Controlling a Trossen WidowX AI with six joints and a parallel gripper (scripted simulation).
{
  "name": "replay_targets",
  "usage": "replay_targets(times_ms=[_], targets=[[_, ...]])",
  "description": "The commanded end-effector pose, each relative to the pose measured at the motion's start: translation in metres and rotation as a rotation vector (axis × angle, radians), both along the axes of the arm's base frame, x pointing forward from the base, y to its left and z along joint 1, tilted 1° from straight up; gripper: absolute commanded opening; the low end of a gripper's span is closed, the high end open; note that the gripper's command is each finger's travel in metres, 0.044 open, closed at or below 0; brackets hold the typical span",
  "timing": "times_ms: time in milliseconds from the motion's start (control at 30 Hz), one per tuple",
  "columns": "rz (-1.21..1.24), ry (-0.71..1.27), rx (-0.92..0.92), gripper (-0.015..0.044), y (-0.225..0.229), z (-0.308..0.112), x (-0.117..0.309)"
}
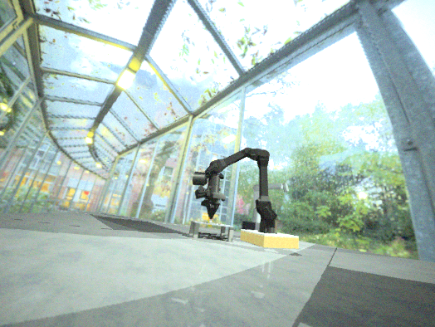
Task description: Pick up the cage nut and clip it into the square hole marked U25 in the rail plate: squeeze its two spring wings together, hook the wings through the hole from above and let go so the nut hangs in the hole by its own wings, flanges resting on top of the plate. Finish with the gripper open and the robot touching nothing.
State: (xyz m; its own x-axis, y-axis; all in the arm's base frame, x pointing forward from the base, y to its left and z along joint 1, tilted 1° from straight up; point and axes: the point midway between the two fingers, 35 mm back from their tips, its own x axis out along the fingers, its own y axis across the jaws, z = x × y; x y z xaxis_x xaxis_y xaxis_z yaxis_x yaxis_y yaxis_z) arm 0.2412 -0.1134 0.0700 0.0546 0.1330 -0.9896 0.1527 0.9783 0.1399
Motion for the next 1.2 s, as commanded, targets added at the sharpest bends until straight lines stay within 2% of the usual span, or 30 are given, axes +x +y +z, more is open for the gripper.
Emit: replay_targets(times_ms=[0, 1167], targets=[[0.006, 0.002, 0.015, 0.0034, 0.0004, -0.0011, -0.0002], [0.008, -0.007, 0.076, 0.0034, -0.0027, -0.0026, -0.0007]])
